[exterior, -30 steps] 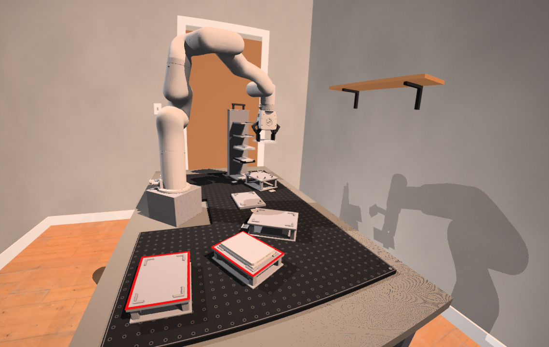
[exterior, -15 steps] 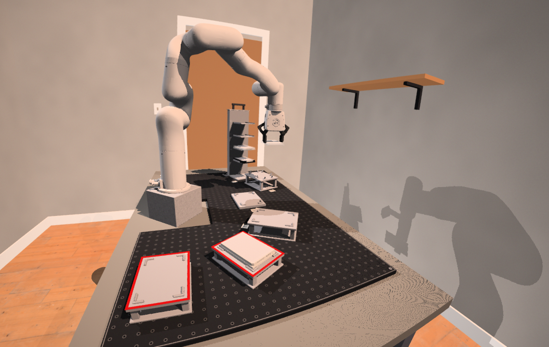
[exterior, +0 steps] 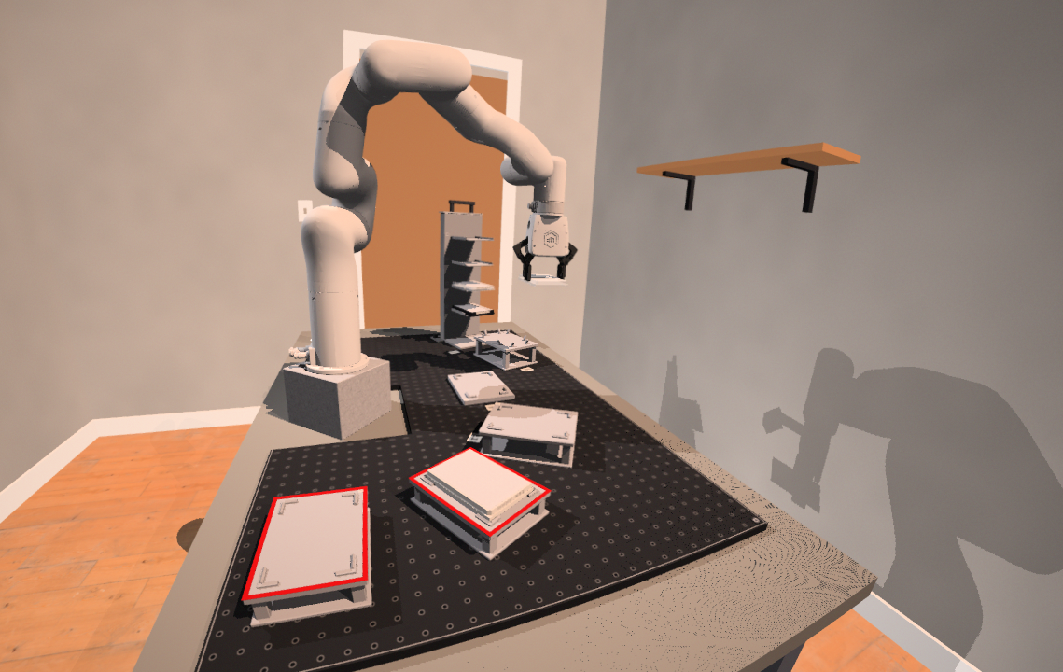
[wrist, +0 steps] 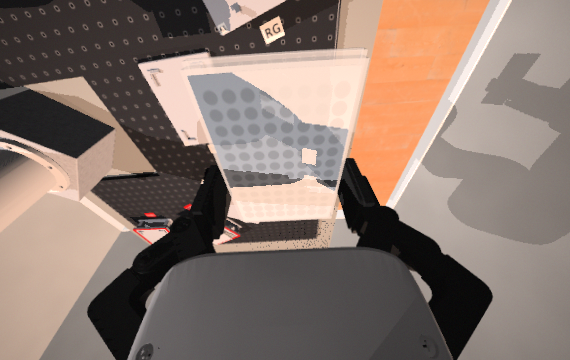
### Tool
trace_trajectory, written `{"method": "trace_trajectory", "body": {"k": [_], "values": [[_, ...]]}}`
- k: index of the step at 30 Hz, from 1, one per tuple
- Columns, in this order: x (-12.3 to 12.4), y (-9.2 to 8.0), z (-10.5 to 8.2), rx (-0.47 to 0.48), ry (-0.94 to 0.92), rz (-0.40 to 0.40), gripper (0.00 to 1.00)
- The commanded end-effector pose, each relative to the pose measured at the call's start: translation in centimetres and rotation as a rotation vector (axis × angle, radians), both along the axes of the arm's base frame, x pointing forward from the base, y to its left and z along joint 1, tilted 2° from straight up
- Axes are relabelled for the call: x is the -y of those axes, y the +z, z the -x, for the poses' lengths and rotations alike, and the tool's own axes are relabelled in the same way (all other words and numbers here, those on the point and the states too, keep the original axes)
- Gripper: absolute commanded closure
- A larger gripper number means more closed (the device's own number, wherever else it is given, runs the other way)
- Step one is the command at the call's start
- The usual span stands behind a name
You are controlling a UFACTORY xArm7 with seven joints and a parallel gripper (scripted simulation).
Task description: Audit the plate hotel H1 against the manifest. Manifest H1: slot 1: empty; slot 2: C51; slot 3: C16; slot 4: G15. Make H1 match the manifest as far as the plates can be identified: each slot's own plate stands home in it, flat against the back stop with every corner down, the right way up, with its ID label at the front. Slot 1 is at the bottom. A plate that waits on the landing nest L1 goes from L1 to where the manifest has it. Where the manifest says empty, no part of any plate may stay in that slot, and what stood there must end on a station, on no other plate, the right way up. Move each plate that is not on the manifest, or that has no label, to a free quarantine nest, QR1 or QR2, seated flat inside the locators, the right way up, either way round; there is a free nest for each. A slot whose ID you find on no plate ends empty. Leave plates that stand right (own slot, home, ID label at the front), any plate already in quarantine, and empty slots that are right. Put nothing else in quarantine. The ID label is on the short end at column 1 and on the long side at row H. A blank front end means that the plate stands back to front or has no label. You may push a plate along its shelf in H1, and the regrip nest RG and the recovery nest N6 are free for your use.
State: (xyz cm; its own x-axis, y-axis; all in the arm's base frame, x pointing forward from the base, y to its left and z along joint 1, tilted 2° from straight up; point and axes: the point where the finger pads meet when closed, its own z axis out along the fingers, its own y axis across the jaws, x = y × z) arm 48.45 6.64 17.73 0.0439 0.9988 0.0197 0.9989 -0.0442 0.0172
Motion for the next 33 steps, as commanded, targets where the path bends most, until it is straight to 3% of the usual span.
{"method": "trace_trajectory", "body": {"k": [1, 31, 33], "values": [[1.2, 0.2, -0.1, 0.005, 0.004, -0.001, 1.00], [15.0, -0.1, 1.2, 0.005, 0.004, 0.000, 1.00], [15.0, -0.1, 1.2, 0.005, 0.004, 0.000, 1.00]]}}
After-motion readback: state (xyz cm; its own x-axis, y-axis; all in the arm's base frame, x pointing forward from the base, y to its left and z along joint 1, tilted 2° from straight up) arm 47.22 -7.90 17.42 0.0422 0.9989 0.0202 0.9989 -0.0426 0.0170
